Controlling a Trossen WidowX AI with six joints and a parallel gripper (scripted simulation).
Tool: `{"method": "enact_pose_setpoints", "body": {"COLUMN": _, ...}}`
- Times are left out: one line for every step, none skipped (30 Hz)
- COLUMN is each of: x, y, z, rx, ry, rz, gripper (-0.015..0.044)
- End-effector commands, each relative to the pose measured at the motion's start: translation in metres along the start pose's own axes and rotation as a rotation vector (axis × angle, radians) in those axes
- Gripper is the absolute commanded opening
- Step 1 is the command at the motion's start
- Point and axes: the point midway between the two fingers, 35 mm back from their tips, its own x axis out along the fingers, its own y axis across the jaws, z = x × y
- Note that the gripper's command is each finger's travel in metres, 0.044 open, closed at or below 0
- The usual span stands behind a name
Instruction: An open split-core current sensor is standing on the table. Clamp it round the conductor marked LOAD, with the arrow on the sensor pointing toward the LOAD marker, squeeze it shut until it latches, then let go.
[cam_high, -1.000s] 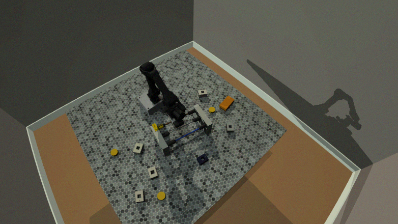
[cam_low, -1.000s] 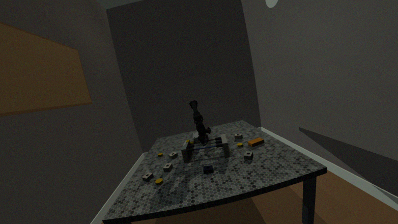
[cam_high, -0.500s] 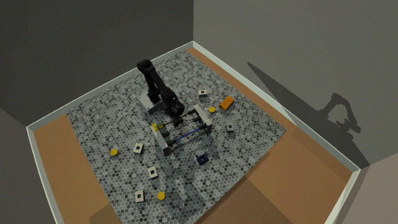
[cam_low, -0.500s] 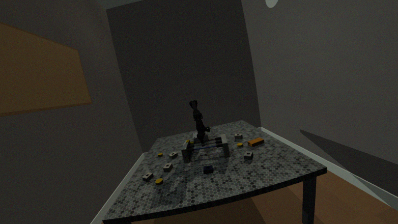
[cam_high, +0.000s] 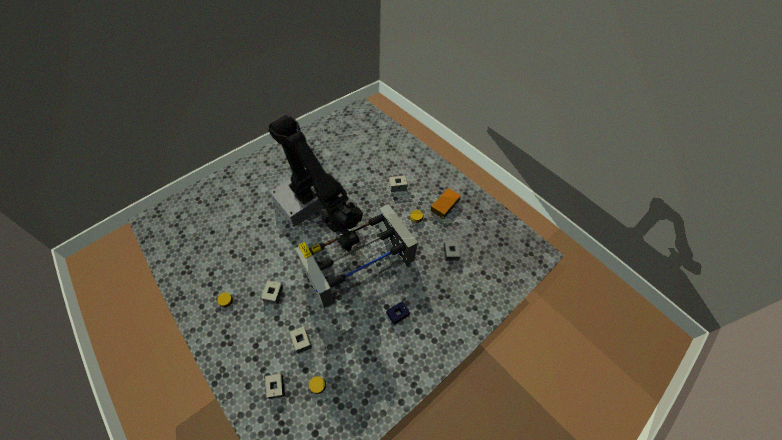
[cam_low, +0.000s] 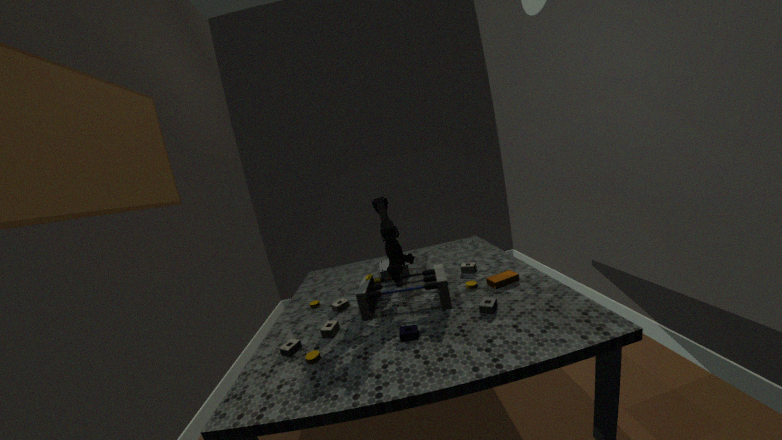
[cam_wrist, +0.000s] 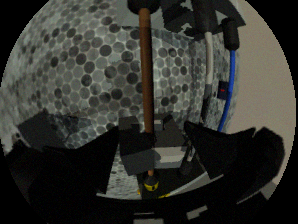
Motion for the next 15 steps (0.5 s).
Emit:
{"method": "enact_pose_setpoints", "body": {"x": 0.0048, "y": 0.0023, "z": -0.0009, "rx": -0.005, "ry": 0.004, "rz": -0.07, "gripper": 0.044}}
{"method": "enact_pose_setpoints", "body": {"x": 0.0053, "y": 0.0025, "z": -0.0009, "rx": -0.005, "ry": 0.004, "rz": -0.094, "gripper": 0.044}}
{"method": "enact_pose_setpoints", "body": {"x": 0.0019, "y": 0.0002, "z": -0.0001, "rx": 0.001, "ry": 0.0, "rz": -0.032, "gripper": 0.0433}}
{"method": "enact_pose_setpoints", "body": {"x": 0.0019, "y": 0.0002, "z": -0.0001, "rx": 0.001, "ry": 0.0, "rz": -0.032, "gripper": 0.0427}}
{"method": "enact_pose_setpoints", "body": {"x": 0.0019, "y": 0.0002, "z": -0.0001, "rx": 0.001, "ry": 0.0, "rz": -0.032, "gripper": 0.042}}
{"method": "enact_pose_setpoints", "body": {"x": 0.0019, "y": 0.0002, "z": -0.0001, "rx": 0.001, "ry": 0.0, "rz": -0.032, "gripper": 0.0413}}
{"method": "enact_pose_setpoints", "body": {"x": 0.0019, "y": 0.0002, "z": -0.0001, "rx": 0.001, "ry": 0.0, "rz": -0.032, "gripper": 0.0407}}
{"method": "enact_pose_setpoints", "body": {"x": 0.0019, "y": 0.0002, "z": -0.0001, "rx": 0.001, "ry": 0.0, "rz": -0.032, "gripper": 0.04}}
{"method": "enact_pose_setpoints", "body": {"x": 0.0019, "y": 0.0002, "z": -0.0001, "rx": 0.001, "ry": 0.0, "rz": -0.032, "gripper": 0.0393}}
{"method": "enact_pose_setpoints", "body": {"x": 0.0019, "y": 0.0002, "z": -0.0001, "rx": 0.001, "ry": 0.0, "rz": -0.032, "gripper": 0.0387}}
{"method": "enact_pose_setpoints", "body": {"x": 0.0019, "y": 0.0002, "z": -0.0001, "rx": 0.001, "ry": 0.0, "rz": -0.032, "gripper": 0.038}}
{"method": "enact_pose_setpoints", "body": {"x": 0.0019, "y": 0.0002, "z": -0.0001, "rx": 0.001, "ry": 0.0, "rz": -0.032, "gripper": 0.0373}}
{"method": "enact_pose_setpoints", "body": {"x": 0.0019, "y": 0.0002, "z": -0.0001, "rx": 0.001, "ry": 0.0, "rz": -0.032, "gripper": 0.0367}}
{"method": "enact_pose_setpoints", "body": {"x": 0.0019, "y": 0.0002, "z": -0.0001, "rx": 0.001, "ry": 0.0, "rz": -0.032, "gripper": 0.036}}
{"method": "enact_pose_setpoints", "body": {"x": 0.0019, "y": 0.0002, "z": -0.0001, "rx": 0.001, "ry": 0.0, "rz": -0.032, "gripper": 0.0353}}
